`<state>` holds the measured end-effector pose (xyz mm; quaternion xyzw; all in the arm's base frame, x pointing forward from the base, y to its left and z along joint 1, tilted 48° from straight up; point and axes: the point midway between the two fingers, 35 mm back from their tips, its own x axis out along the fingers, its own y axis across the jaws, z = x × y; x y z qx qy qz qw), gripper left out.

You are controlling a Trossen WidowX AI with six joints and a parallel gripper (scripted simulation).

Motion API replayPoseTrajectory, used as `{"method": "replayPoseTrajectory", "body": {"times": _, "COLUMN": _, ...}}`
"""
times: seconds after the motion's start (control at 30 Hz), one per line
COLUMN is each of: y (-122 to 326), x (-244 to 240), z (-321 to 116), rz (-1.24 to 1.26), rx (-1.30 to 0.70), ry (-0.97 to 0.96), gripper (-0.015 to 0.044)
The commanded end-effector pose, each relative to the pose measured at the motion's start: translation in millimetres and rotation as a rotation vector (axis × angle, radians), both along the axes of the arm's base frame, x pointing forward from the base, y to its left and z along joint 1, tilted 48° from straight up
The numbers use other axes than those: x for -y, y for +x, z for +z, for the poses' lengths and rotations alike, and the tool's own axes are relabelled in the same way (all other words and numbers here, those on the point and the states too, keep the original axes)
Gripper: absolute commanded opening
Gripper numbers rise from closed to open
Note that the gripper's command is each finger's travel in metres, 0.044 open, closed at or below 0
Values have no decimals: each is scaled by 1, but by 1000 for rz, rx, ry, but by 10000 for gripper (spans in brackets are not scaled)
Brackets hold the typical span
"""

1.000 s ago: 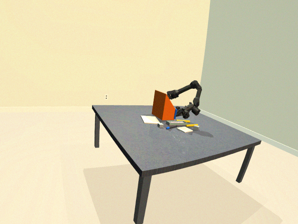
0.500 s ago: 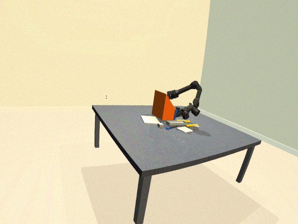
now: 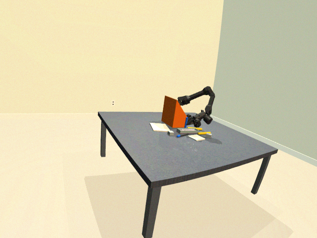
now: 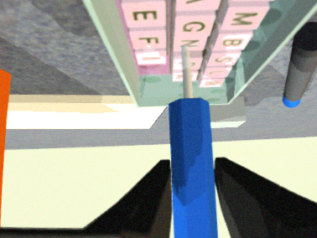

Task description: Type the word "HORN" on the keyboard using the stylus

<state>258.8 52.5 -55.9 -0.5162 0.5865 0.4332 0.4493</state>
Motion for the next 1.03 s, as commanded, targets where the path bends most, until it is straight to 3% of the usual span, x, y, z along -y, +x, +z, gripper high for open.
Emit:
{"method": "replayPoseTrajectory", "body": {"times": 0.0, "y": 1, "x": -2, "z": -1, "rz": -6, "rx": 2, "ry": 5, "gripper": 81}}
{"method": "replayPoseTrajectory", "body": {"times": 1.0, "y": 2, "x": 24, "z": 25, "rz": -11, "rx": 9, "ry": 11, "gripper": 81}}
